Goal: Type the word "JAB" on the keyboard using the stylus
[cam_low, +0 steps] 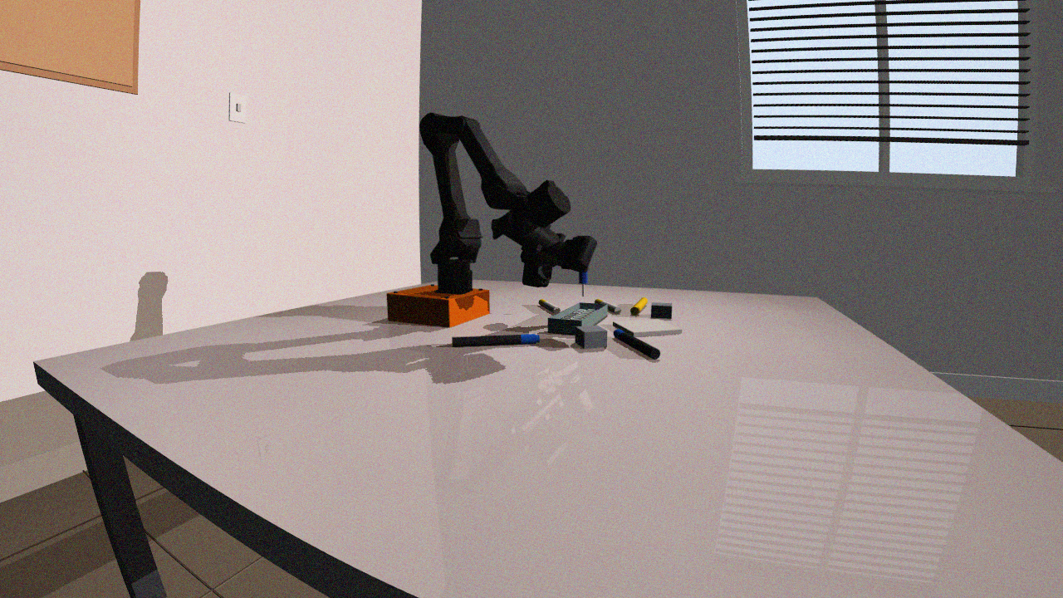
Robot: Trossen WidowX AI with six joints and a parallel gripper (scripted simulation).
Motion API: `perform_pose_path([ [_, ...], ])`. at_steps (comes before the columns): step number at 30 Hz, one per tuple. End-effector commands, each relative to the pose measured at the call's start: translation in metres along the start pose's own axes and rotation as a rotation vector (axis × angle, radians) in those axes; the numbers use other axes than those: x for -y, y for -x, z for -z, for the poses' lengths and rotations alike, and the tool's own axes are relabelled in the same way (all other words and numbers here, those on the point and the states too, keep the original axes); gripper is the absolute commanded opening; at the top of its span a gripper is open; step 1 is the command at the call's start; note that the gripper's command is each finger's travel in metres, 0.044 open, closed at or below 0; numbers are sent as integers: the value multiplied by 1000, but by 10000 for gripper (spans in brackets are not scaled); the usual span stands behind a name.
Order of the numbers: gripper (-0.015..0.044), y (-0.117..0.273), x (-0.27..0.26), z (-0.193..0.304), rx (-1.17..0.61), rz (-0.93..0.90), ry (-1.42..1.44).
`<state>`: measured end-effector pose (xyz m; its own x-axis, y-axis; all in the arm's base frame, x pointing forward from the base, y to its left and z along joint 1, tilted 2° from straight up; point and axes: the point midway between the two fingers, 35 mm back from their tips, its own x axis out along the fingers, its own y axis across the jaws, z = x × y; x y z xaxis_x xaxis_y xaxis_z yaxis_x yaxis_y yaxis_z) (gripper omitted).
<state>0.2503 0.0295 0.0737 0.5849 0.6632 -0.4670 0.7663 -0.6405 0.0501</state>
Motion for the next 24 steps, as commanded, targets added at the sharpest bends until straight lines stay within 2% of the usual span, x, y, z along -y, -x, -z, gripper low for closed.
perform_pose_path([
  [1,0,-5,3,-10,9,7,-12],
  [5,0,-6,3,-10,9,7,-12],
  [8,79,-7,2,-11,9,7,-12],
  [24,81,-10,1,-17,9,7,-12],
])
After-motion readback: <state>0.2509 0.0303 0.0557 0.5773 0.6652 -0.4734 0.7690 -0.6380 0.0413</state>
